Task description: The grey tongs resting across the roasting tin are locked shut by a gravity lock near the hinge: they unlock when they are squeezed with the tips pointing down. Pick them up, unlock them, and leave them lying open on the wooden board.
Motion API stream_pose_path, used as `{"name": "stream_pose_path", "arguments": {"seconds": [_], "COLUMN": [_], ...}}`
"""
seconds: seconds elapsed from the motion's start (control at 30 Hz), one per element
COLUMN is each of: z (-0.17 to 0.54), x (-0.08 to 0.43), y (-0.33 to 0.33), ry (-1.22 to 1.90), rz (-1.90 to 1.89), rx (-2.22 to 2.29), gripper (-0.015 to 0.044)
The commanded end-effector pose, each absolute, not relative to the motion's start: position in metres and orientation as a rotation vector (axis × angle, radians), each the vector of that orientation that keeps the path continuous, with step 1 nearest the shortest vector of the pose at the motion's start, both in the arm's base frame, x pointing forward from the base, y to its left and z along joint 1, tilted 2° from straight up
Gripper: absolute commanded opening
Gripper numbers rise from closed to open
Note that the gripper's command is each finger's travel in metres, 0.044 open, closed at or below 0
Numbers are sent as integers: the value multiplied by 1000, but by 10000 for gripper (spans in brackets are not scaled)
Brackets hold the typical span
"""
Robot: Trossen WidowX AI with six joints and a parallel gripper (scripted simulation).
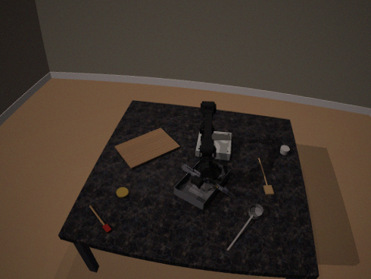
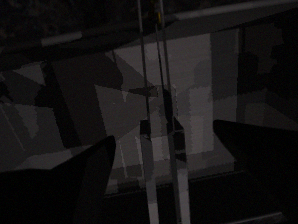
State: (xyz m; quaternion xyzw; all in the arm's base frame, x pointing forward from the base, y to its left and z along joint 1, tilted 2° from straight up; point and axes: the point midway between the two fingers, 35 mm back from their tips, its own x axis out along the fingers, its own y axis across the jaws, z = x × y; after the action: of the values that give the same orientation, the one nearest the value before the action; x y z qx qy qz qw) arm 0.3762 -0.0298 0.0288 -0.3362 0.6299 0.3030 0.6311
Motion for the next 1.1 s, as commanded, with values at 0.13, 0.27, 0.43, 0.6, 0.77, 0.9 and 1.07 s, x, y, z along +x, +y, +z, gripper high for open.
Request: {"name": "stream_pose_path", "arguments": {"seconds": [0.13,0.27,0.43,0.6,0.77,0.9,1.07], "z": [17,21,21,21,21,21,21], "x": [374,375,375,375,375,375,375], "y": [-30,-30,-30,-30,-30,-30,-30], "ry": [1446,1445,1445,1445,1445,1445,1445], "rz": [703,695,695,695,695,695,695], "rx": [-768,-768,-768,-768,-768,-768,-768], "gripper": [440,361,230,138,105,78,45]}}
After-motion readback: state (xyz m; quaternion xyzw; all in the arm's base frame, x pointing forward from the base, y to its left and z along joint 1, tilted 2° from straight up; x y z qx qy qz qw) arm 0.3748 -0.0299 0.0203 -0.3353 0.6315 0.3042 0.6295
